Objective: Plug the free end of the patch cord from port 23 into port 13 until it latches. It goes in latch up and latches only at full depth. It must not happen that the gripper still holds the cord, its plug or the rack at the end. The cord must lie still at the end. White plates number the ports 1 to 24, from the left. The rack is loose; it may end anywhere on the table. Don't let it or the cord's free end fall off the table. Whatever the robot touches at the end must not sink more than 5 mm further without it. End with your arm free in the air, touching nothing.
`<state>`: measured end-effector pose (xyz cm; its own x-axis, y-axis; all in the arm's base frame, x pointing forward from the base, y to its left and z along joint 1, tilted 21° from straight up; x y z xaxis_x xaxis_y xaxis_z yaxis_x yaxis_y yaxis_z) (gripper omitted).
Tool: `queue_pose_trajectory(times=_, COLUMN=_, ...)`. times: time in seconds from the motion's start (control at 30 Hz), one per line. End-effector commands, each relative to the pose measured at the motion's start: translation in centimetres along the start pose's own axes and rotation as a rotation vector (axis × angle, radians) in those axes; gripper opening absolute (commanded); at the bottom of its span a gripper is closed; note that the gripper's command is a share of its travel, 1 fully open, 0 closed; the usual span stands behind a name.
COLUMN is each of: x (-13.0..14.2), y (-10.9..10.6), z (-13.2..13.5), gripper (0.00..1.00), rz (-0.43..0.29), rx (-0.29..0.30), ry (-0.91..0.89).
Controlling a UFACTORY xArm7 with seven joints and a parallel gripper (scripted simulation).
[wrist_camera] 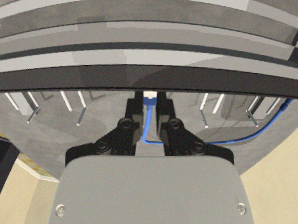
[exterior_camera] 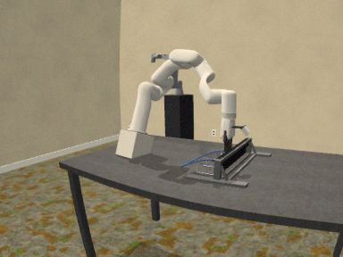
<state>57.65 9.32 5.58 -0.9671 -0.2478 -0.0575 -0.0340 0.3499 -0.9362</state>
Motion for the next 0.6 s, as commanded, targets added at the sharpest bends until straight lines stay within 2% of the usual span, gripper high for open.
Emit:
queue_pose_trajectory(times=0.0, x=-0.14, y=-0.24, z=0.07, gripper=0.00, rz=0.005, rx=0.002, ry=0.000)
queue_pose_trajectory(times=0.57, x=-0.33, y=-0.25, z=0.08, gripper=0.00, rz=0.005, rx=0.002, ry=0.000)
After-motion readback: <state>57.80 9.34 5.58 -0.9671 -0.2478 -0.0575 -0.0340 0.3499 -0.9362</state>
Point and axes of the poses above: the point where the finger pads meet when closed, its own y axis out along the fingers, its own z axis across the jaws, x = y × z, the point moved 6 cm from there along -y, back along the fingers, and after that the axes turned 3 degrees about -y, right-handed, at the moved point
